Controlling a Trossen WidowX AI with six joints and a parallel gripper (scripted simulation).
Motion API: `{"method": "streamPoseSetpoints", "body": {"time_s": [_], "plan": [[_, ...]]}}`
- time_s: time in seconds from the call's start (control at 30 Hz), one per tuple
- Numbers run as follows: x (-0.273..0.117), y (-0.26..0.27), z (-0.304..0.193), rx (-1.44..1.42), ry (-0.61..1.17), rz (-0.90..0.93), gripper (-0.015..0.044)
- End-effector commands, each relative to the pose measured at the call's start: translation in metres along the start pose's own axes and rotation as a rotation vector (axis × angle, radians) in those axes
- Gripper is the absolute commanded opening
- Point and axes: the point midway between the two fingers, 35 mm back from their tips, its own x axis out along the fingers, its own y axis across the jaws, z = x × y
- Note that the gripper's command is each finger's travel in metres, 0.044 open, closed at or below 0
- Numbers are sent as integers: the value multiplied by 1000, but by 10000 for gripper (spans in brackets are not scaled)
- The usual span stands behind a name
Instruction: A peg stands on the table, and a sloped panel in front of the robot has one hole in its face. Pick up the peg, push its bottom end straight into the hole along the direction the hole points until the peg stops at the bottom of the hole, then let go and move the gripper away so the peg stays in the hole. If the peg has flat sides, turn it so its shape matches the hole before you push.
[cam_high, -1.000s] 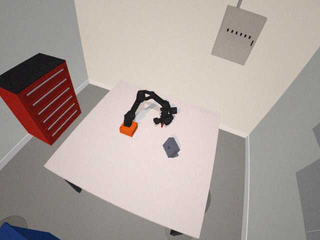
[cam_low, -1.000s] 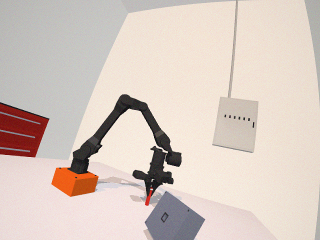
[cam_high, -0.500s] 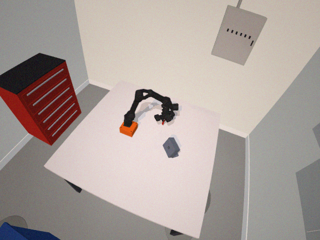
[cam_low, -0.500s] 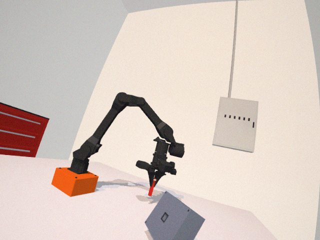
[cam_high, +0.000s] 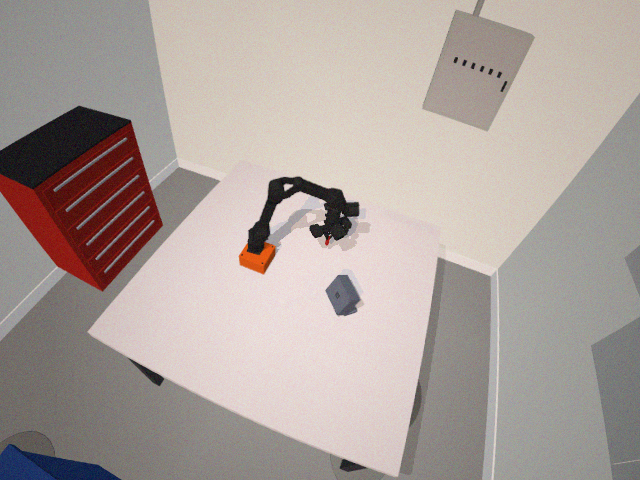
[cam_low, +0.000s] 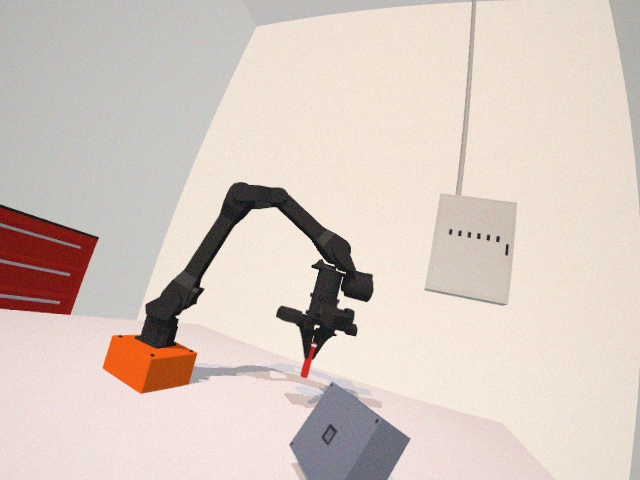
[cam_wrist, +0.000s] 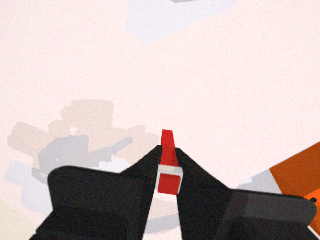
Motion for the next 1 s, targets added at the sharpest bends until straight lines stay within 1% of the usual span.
{"method": "streamPoseSetpoints", "body": {"time_s": [0.0, 0.97], "plan": [[0, -1, 4, 25, 17, 0, 0], [9, -12, 33, 176, 130, 22, 0]]}}
